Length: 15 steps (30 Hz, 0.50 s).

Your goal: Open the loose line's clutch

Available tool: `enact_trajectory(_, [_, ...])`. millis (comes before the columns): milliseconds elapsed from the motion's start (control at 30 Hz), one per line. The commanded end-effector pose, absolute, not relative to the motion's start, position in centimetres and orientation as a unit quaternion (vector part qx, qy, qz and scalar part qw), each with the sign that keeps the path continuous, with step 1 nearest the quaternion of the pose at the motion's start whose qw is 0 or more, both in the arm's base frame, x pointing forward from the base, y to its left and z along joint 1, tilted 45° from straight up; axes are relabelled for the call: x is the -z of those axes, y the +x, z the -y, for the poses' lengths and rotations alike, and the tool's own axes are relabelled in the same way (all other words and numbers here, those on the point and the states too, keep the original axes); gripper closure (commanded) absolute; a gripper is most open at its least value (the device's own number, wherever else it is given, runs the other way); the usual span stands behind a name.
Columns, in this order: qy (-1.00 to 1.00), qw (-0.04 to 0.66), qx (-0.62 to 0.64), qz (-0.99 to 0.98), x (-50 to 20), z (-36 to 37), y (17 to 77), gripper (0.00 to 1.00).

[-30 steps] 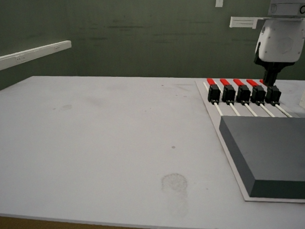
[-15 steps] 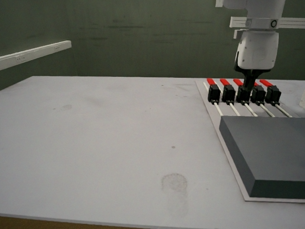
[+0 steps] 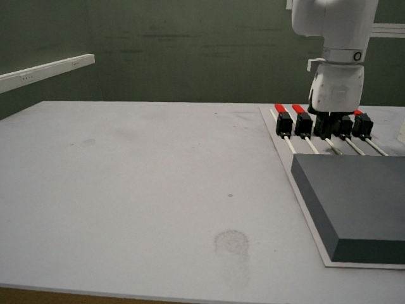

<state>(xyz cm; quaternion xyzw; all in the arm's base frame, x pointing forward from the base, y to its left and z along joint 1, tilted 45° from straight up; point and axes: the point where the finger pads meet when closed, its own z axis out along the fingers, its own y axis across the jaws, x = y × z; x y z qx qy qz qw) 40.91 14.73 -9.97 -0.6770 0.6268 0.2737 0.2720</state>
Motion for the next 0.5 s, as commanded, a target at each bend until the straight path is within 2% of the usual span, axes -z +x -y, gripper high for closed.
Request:
enact_trajectory(0, [-0.677,0.273,-0.272,-0.627,10.9,-15.6,41.1,1.0])
enact_trajectory(467, [-0.677,0.273,-0.272,-0.627,12.6,-17.3,41.0,1.0])
